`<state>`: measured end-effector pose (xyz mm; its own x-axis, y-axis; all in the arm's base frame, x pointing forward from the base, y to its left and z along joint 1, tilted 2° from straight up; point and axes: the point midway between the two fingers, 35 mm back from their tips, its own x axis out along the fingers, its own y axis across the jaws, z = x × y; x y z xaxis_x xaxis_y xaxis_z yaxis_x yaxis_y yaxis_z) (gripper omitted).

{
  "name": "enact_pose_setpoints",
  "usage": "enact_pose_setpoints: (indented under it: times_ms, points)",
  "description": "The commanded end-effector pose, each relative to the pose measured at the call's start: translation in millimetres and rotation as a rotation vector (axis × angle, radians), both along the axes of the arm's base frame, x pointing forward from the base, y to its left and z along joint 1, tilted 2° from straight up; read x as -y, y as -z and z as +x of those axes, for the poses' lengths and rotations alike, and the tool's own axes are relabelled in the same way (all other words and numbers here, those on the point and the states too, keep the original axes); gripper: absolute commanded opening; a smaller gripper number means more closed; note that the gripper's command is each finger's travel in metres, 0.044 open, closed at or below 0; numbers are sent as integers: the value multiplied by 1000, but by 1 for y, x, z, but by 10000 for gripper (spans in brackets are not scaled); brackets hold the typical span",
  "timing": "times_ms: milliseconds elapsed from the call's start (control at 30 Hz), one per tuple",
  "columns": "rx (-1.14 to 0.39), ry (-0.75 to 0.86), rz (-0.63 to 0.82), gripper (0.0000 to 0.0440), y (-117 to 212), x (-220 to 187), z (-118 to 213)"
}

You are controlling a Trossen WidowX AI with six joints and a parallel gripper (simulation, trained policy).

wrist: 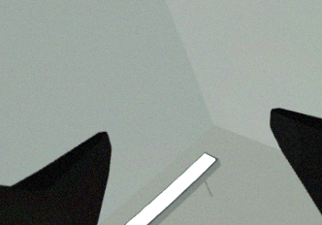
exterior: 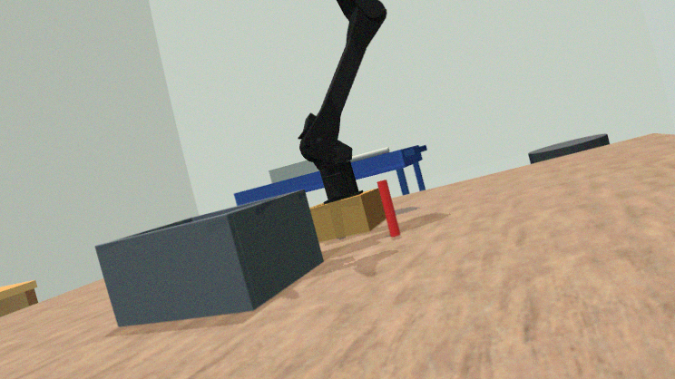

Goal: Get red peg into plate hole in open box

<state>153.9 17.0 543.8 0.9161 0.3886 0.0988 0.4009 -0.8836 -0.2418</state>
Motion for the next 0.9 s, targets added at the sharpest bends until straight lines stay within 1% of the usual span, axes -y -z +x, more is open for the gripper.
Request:
enact_pose_setpoints:
  times_ms: [0, 67, 500, 867]
  points:
    - [7, -8, 26, 417, -2, 3, 1]
    - [15, -26, 92, 440, -5, 9, 3]
    - [14, -132, 531, 440, -19, 47, 21]
    - [-7, -188, 907, 440, -20, 86, 43]
